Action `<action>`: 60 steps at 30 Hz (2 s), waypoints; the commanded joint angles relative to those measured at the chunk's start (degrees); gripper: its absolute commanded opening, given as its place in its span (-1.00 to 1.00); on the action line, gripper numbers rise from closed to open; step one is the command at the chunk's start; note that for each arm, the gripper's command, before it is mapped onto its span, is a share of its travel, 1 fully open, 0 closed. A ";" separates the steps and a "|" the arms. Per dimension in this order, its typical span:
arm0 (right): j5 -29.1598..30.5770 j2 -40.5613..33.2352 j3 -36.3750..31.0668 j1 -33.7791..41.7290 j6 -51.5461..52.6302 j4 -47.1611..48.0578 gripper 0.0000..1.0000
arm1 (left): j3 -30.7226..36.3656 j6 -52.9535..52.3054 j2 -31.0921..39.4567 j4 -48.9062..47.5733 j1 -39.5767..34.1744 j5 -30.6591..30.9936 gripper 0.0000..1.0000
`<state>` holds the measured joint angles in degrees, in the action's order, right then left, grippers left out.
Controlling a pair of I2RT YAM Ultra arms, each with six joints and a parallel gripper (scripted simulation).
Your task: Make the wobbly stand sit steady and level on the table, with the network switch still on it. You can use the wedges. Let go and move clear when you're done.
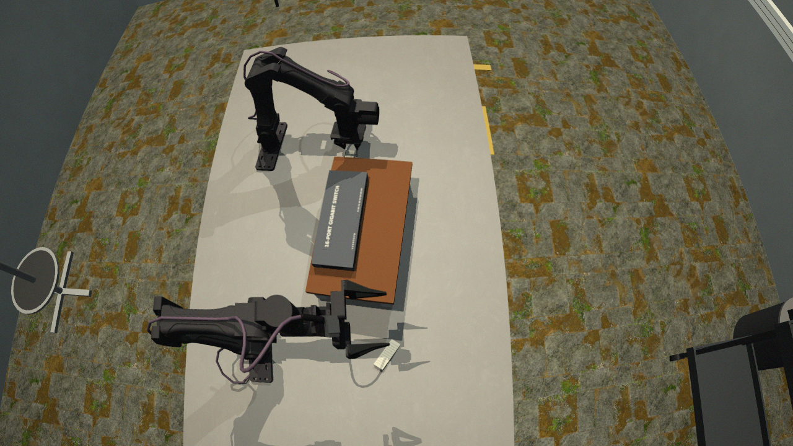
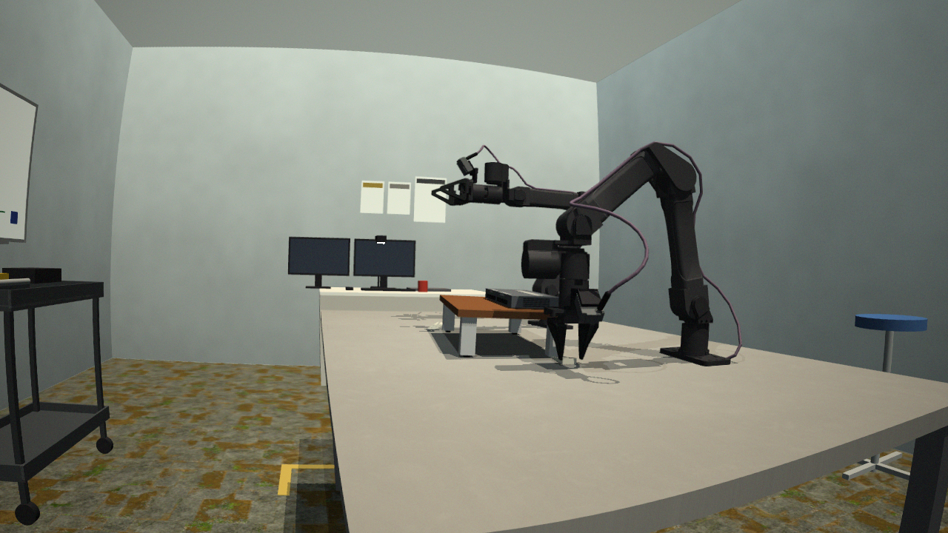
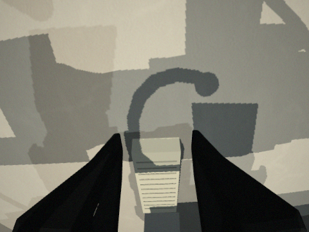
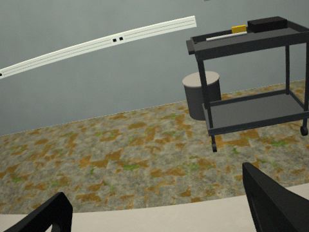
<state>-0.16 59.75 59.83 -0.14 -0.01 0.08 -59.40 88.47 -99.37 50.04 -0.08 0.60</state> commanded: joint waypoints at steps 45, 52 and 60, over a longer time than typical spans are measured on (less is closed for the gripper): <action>-0.60 4.26 3.87 1.59 0.00 -7.83 -1.00 | -6.95 -43.48 20.33 -15.09 -0.29 -2.72 -0.16; 0.30 11.34 10.30 3.82 -0.45 -21.49 -1.00 | -8.90 -55.84 24.94 -21.27 -0.61 -3.50 -0.16; -0.60 20.75 19.57 6.75 -0.36 -32.42 -1.00 | -5.41 -71.18 32.23 -32.51 -0.54 -3.28 -0.16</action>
<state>-0.12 77.80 76.27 5.28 -0.05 -24.77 -66.13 25.98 -70.24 23.97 -0.19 -1.74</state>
